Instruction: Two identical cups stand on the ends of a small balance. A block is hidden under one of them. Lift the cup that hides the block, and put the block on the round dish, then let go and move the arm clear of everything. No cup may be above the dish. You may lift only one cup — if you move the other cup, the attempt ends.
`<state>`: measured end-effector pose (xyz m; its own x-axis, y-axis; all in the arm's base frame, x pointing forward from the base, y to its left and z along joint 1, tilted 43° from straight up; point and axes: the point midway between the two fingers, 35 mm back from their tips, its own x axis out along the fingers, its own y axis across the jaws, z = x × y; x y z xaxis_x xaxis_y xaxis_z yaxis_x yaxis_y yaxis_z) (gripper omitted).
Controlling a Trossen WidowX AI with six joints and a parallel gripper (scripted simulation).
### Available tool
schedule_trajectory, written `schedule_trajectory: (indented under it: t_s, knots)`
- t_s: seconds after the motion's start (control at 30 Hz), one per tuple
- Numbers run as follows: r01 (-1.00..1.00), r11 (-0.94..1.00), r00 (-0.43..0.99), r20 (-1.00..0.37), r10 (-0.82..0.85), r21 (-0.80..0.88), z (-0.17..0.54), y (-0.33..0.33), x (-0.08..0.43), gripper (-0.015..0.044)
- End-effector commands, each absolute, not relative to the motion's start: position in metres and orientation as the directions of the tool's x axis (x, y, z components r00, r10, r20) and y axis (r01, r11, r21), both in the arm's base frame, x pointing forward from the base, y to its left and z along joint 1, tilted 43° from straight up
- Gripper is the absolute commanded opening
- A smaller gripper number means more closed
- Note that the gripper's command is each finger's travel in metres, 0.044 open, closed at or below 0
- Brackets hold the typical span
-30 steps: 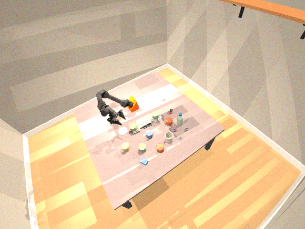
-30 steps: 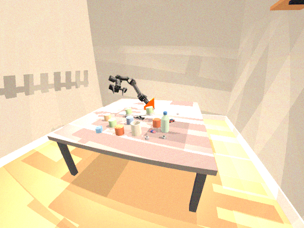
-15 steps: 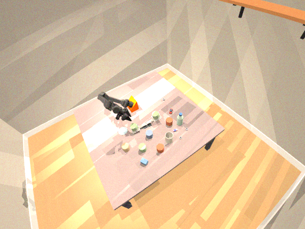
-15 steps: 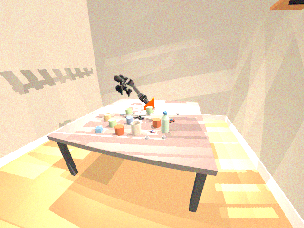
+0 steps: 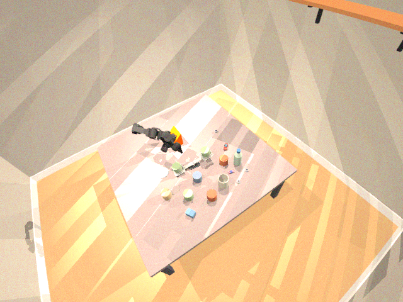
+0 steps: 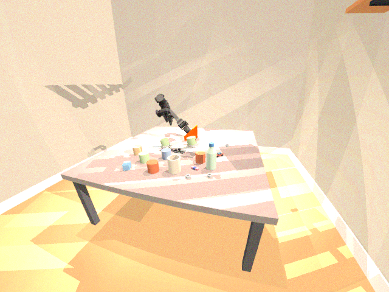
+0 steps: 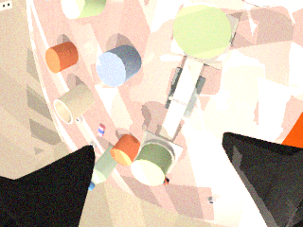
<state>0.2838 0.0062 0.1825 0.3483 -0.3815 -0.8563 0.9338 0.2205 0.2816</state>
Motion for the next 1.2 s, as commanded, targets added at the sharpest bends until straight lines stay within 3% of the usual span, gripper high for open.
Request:
schedule_trajectory:
  t_s: [0.0, 0.57, 1.17]
  knots:
    - [0.931, 0.298, 0.324, -0.850, -0.416, 0.209, 0.172, 0.015, 0.280, 0.0440]
    - [0.777, 0.612, 0.315, -0.749, -0.583, -0.150, 0.137, 0.055, 0.257, 0.0440]
    - [0.445, 0.728, 0.468, -0.558, -0.685, -0.521, 0.119, 0.091, 0.231, 0.0440]
